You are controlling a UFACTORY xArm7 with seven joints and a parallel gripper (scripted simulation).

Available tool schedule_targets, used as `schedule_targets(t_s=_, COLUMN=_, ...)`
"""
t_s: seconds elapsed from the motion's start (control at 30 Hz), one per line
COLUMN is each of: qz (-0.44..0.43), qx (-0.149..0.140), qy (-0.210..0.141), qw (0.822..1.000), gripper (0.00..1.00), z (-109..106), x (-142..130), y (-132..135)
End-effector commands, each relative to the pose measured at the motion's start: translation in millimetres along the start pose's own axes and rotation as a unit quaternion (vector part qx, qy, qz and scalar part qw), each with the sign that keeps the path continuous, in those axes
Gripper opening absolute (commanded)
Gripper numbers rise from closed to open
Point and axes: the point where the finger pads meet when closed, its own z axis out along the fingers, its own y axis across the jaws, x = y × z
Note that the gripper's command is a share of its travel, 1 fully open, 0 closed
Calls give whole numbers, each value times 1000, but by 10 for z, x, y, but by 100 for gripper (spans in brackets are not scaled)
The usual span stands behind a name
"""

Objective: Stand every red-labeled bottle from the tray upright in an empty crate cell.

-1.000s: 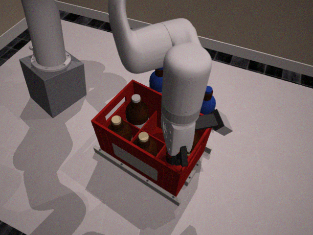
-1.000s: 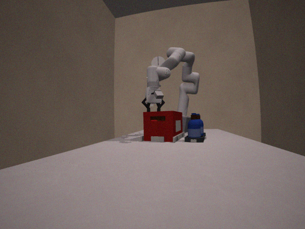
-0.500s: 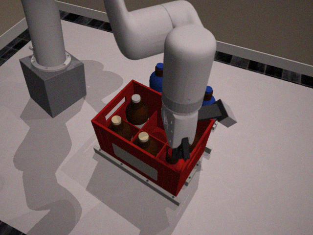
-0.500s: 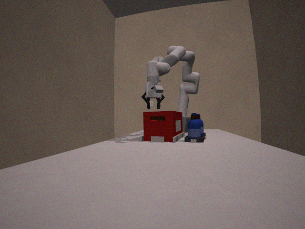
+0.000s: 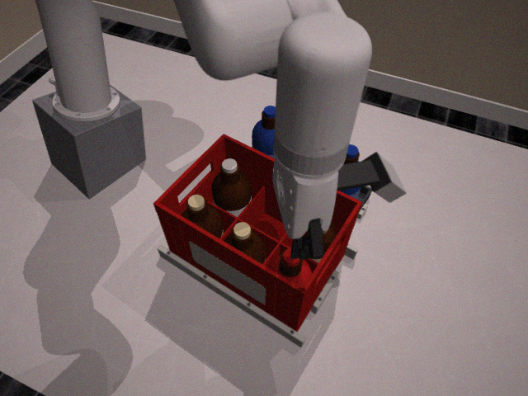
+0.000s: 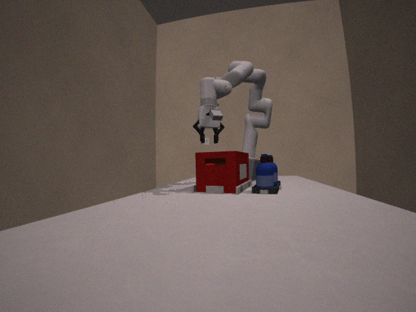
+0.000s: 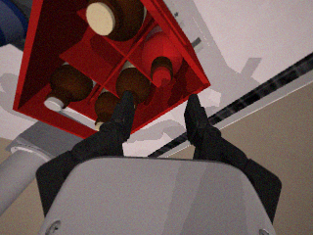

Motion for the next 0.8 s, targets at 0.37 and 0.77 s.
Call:
schedule_targets(t_s=0.37, qz=0, qx=-2, qy=1, qw=1000, gripper=0, z=-78, x=6, y=12)
schedule_targets(t_s=0.77, qz=0, qx=-2, qy=1, qw=1000, gripper=0, z=-78, x=6, y=12)
